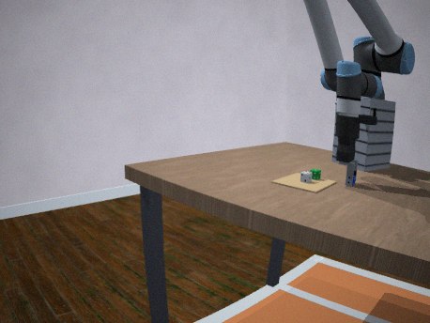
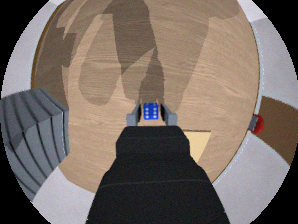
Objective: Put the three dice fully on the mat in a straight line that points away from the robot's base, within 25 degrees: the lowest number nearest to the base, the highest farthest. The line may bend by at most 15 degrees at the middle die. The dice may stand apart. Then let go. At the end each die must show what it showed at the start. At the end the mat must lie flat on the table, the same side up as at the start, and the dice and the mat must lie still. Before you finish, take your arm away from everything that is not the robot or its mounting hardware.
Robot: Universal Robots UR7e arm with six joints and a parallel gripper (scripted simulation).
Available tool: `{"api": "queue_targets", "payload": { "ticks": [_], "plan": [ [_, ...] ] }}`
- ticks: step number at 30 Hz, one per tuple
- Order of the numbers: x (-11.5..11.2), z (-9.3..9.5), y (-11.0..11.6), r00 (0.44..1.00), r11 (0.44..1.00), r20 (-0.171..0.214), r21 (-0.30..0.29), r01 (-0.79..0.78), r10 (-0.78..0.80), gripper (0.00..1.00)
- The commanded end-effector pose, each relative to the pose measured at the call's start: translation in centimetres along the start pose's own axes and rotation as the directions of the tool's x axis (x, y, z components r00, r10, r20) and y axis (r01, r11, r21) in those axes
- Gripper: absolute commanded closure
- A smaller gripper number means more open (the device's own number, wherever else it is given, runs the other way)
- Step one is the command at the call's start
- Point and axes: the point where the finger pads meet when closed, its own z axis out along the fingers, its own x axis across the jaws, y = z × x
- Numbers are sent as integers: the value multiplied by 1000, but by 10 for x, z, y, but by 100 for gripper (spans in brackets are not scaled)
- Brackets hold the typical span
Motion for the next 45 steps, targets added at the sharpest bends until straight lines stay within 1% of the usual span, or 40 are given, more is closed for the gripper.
{"api": "queue_targets", "payload": {
  "ticks": [1,12,13,45],
  "plan": [
    [1,0,0,1000,1000,-2,0,1,-1,21],
    [1,0,0,1000,1000,-2,0,1,-1,21],
    [1,0,0,1000,1000,-2,0,1,-1,51],
    [1,0,0,1000,1000,-2,0,1,-1,51]
  ]
}}
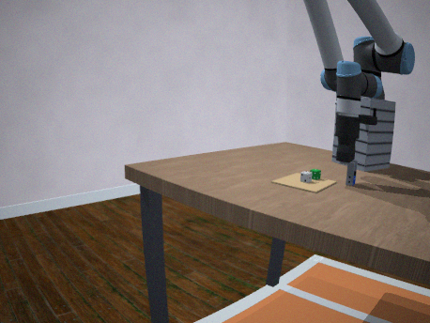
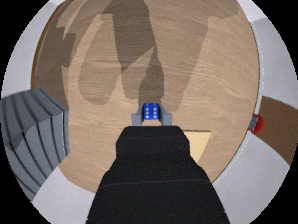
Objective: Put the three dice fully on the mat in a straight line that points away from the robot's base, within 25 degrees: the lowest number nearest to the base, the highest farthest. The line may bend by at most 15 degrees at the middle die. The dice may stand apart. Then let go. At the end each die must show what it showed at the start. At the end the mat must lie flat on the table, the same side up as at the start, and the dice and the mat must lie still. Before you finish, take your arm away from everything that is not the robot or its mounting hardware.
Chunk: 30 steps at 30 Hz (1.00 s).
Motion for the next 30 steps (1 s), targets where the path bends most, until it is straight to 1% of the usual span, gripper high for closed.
{"api": "queue_targets", "payload": {
  "ticks": [1,10,14,19,25,27,30],
  "plan": [
    [1,0,0,1000,1000,-2,0,1,-1,51],
    [0,-2,-1,1000,1000,-1,0,1,-1,51],
    [-1,-6,-1,1000,1000,0,1,1,-1,51],
    [-1,-16,-1,1000,1000,0,1,0,0,51],
    [-1,-32,0,1000,1000,0,1,-1,1,51],
    [-1,-32,0,1000,1000,0,1,-1,1,51],
    [-1,-41,0,1000,1000,0,1,0,0,51]
  ]
}}
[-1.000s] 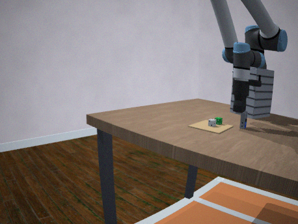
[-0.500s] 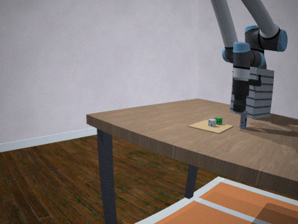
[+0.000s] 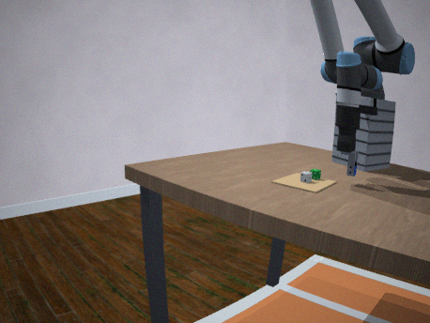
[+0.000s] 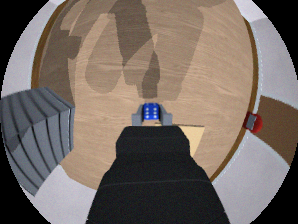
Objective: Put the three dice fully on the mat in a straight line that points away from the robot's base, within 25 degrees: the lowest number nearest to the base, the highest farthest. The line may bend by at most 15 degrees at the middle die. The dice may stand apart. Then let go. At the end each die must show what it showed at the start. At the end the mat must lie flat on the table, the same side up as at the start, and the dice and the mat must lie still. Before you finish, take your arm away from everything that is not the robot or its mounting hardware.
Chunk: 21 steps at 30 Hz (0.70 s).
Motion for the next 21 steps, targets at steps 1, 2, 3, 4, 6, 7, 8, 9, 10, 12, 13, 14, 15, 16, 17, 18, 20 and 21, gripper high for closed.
{"api": "queue_targets", "payload": {
  "ticks": [1,2,3,4,6,7,8,9,10,12,13,14,15,16,17,18,20,21],
  "plan": [
    [-2,-17,-1,1000,1000,5,3,-1,1,51],
    [-2,-20,-1,1000,1000,5,3,-1,1,51],
    [-2,-23,-1,1000,1000,5,3,-1,1,51],
    [-2,-26,-1,1000,1000,5,3,-1,1,51],
    [-2,-32,-1,1000,1000,5,3,-1,1,51],
    [-2,-36,-1,1000,1000,5,3,-1,1,51],
    [-2,-39,-1,1000,1000,5,3,-1,1,51],
    [-2,-41,-1,1000,1000,5,3,-1,1,51],
    [-2,-44,-1,1000,1000,5,3,-1,1,51],
    [-2,-50,-1,1000,1000,5,3,-1,1,51],
    [-2,-50,-1,1000,1000,5,3,-1,1,51],
    [-2,-50,-1,1000,1000,5,3,-1,1,51],
    [-2,-52,-1,1000,1000,5,3,-1,1,51],
    [-2,-54,-1,1000,1000,5,3,-1,1,51],
    [-2,-57,-1,1000,1000,5,3,-1,1,51],
    [-2,-59,-1,1000,1000,5,3,-1,1,51],
    [-2,-63,-1,1000,1000,5,3,-1,1,51],
    [-2,-64,-1,1000,1000,5,3,-1,1,51]
  ]
}}
